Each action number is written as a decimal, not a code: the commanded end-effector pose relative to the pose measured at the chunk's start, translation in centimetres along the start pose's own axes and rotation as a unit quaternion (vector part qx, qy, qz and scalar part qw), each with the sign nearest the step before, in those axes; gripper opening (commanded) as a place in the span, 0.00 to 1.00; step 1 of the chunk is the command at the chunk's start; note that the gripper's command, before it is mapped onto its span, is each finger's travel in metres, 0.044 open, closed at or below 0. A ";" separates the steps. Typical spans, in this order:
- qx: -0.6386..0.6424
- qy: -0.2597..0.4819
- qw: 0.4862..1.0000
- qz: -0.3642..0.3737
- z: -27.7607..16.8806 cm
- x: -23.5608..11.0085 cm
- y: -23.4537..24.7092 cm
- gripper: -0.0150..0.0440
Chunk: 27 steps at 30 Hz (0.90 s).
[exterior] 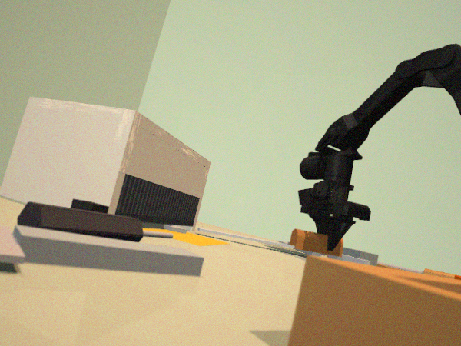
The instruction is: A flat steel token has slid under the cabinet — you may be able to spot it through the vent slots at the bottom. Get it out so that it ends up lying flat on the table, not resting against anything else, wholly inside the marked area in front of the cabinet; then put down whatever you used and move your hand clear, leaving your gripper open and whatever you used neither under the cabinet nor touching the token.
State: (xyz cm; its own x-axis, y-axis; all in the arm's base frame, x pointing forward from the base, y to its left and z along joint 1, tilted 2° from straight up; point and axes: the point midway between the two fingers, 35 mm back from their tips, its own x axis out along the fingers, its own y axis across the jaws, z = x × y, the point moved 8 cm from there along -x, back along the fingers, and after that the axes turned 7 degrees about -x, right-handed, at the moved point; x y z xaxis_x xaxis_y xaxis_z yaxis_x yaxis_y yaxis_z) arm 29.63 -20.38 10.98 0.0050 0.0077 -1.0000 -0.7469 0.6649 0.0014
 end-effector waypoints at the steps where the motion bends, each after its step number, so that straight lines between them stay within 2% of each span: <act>1: 0.003 -0.005 1.000 -0.008 0.1 0.1 -0.2 0.25; 3: 0.003 -0.005 1.000 -0.008 0.1 0.2 -0.2 0.25; 10: 0.000 0.002 1.000 -0.003 0.0 0.4 -0.2 0.57; 11: 0.000 0.003 1.000 -0.003 0.0 0.4 -0.2 0.59; 14: 0.000 0.003 1.000 -0.004 0.0 0.4 -0.2 0.59; 17: 0.000 -0.005 1.000 -0.007 -0.1 0.3 -0.2 0.71; 27: 0.004 -0.005 1.000 -0.008 -0.2 1.5 -0.6 0.71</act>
State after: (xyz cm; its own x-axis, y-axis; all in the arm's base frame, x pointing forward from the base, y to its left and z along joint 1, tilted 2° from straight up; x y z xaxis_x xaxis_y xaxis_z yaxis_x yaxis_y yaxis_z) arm 29.93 -20.88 9.72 0.0223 0.0000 -0.9998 -0.7407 0.6716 -0.0165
